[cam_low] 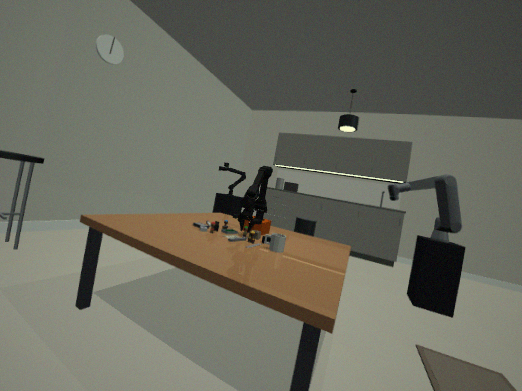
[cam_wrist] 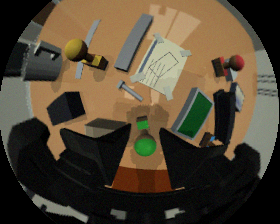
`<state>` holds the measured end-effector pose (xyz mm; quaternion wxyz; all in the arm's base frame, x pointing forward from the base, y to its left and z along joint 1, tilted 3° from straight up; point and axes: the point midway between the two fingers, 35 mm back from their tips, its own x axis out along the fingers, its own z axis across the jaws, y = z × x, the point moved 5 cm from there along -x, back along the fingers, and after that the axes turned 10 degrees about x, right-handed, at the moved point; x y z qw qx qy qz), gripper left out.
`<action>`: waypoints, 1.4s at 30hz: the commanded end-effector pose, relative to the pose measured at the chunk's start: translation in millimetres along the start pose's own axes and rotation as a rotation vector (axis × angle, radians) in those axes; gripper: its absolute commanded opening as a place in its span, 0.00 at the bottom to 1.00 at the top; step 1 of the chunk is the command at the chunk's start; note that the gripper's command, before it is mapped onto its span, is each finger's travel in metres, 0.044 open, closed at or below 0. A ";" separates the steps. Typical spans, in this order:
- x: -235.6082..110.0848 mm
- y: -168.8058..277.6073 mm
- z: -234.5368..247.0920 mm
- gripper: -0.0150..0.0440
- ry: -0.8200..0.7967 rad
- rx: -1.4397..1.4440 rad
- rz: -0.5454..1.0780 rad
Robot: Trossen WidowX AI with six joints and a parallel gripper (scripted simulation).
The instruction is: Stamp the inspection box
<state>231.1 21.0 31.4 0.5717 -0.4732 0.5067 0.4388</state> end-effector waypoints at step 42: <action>0.1 0.0 0.0 0.55 0.000 0.000 0.000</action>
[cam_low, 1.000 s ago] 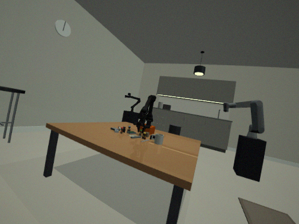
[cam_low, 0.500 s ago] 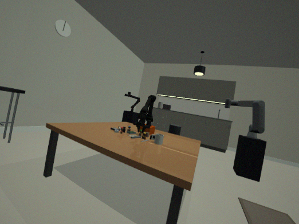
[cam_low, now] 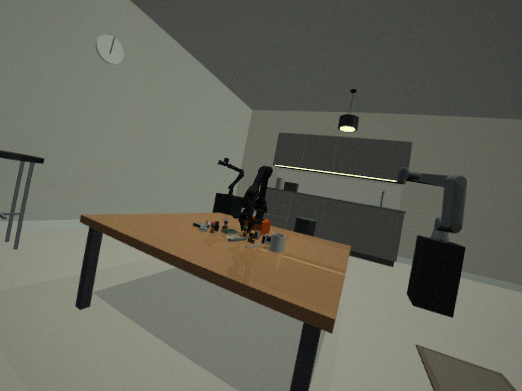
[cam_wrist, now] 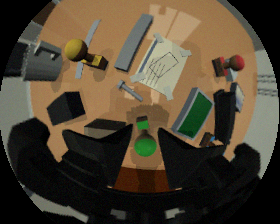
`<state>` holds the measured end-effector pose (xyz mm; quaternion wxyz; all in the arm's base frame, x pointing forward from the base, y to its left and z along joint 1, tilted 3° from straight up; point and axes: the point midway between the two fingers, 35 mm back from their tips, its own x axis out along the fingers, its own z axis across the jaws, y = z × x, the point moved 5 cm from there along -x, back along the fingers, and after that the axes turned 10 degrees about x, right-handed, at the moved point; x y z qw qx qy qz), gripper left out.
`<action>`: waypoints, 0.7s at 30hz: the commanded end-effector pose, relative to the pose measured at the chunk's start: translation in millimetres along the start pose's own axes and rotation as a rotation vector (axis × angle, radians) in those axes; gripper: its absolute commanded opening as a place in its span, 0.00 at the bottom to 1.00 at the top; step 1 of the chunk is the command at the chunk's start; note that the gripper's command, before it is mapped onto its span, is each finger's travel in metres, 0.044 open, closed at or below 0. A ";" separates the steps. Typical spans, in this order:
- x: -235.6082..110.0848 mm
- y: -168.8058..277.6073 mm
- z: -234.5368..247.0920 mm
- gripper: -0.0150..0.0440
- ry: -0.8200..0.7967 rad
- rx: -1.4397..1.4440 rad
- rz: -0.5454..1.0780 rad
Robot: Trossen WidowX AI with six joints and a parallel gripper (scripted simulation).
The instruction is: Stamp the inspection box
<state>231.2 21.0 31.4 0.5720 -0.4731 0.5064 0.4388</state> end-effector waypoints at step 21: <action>-2.5 -0.4 0.0 0.25 0.001 0.000 0.000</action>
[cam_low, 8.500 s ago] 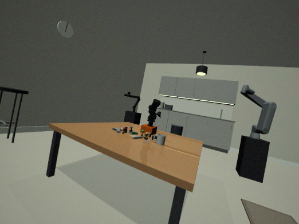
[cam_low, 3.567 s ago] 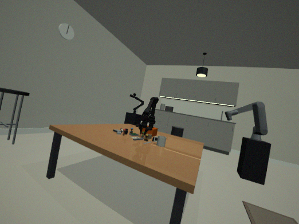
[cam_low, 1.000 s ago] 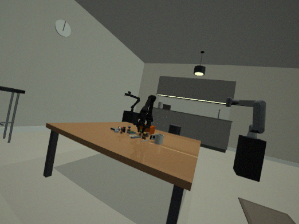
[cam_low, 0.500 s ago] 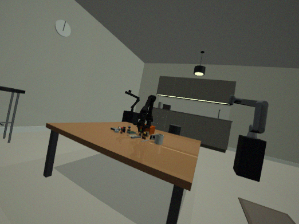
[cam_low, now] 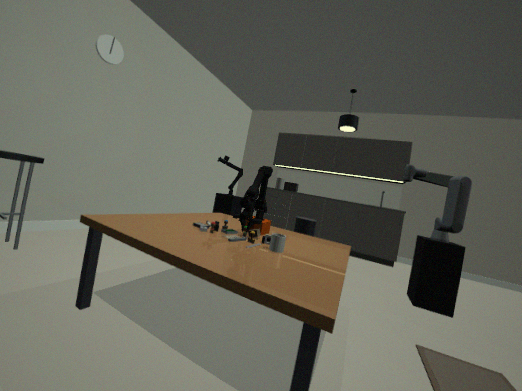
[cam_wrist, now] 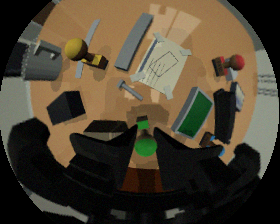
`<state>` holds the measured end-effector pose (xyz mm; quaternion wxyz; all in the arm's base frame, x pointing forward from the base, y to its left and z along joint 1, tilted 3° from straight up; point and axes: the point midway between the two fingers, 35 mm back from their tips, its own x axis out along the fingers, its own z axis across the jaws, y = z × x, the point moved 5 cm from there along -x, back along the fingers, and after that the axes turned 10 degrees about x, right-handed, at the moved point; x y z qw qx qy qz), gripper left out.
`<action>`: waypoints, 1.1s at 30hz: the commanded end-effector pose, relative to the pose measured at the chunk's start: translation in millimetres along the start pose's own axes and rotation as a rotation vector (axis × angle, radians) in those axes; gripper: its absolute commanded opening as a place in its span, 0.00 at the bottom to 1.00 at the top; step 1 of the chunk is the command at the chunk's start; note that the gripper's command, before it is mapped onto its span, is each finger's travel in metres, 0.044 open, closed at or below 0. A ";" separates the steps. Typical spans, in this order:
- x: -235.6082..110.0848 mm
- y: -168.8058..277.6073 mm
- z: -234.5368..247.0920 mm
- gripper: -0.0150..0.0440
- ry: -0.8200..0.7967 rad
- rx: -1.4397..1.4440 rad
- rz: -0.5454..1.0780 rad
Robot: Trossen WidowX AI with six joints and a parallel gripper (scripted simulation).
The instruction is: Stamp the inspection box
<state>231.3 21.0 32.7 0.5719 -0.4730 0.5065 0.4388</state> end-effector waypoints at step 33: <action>-16.3 -2.8 0.5 0.25 0.001 0.000 -0.001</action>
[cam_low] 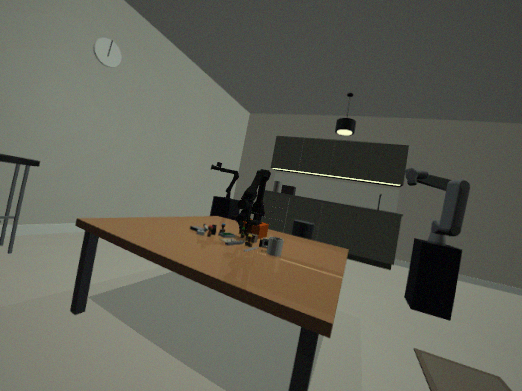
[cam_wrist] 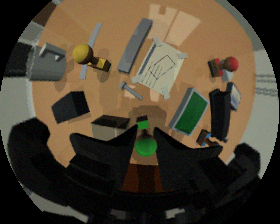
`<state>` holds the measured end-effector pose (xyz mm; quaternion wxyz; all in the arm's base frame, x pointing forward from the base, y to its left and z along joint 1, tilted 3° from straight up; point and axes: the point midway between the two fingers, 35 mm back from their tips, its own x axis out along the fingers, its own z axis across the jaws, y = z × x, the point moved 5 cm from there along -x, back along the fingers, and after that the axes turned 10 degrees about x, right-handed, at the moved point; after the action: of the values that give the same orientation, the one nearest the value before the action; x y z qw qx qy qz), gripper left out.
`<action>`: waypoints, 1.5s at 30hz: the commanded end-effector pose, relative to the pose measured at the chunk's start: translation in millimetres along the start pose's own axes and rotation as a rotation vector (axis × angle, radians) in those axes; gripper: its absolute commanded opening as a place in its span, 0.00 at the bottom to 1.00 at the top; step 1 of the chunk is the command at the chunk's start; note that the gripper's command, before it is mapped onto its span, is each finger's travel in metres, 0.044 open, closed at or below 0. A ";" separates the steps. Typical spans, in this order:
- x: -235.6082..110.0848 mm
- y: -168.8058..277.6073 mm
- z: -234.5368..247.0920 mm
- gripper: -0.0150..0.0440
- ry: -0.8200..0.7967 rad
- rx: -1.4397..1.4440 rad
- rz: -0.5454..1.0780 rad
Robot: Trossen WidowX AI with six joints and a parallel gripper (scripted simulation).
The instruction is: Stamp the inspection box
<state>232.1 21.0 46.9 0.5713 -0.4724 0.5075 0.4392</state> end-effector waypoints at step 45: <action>-23.6 -2.3 0.3 0.25 0.001 -0.001 -0.005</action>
<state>231.8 20.6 68.4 0.5719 -0.4723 0.5075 0.4386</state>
